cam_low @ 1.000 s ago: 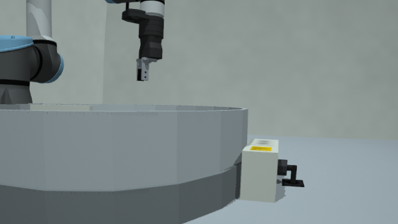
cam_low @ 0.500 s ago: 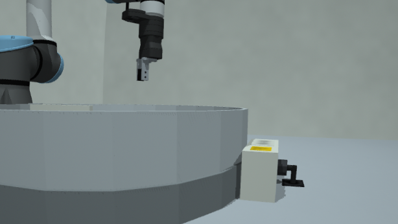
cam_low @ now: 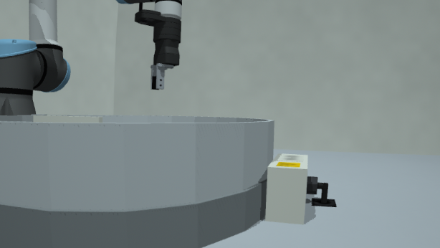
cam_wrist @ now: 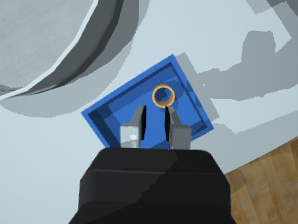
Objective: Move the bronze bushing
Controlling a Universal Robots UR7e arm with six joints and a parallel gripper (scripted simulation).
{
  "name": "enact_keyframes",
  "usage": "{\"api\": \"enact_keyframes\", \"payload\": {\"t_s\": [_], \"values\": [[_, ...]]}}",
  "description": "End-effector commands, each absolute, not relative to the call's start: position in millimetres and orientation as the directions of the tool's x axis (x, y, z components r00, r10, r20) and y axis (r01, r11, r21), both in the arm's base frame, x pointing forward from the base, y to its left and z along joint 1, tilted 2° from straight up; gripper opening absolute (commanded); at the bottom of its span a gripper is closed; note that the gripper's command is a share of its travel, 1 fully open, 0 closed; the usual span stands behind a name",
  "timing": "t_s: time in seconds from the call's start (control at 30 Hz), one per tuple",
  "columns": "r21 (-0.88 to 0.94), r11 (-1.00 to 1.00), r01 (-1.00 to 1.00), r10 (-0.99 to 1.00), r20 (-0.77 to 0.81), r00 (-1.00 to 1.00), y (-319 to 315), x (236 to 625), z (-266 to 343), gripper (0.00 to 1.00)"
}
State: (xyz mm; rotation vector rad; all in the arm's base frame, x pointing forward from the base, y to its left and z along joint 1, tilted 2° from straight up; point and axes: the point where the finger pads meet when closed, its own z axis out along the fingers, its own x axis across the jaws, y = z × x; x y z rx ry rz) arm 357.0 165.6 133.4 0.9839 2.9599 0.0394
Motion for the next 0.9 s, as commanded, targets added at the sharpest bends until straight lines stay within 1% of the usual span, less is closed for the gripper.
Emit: {"api": "enact_keyframes", "payload": {"t_s": [0.0, 0.07, 0.1, 0.87], "values": [[0.032, 0.801, 0.598, 0.599, -0.014, -0.801, 165.7, 357.4, 133.9, 0.47], [0.032, 0.801, 0.598, 0.599, -0.014, -0.801, 165.7, 357.4, 133.9, 0.47], [0.032, 0.801, 0.598, 0.599, -0.014, -0.801, 165.7, 357.4, 133.9, 1.00], [0.032, 0.801, 0.598, 0.599, -0.014, -0.801, 165.7, 357.4, 133.9, 1.00]]}}
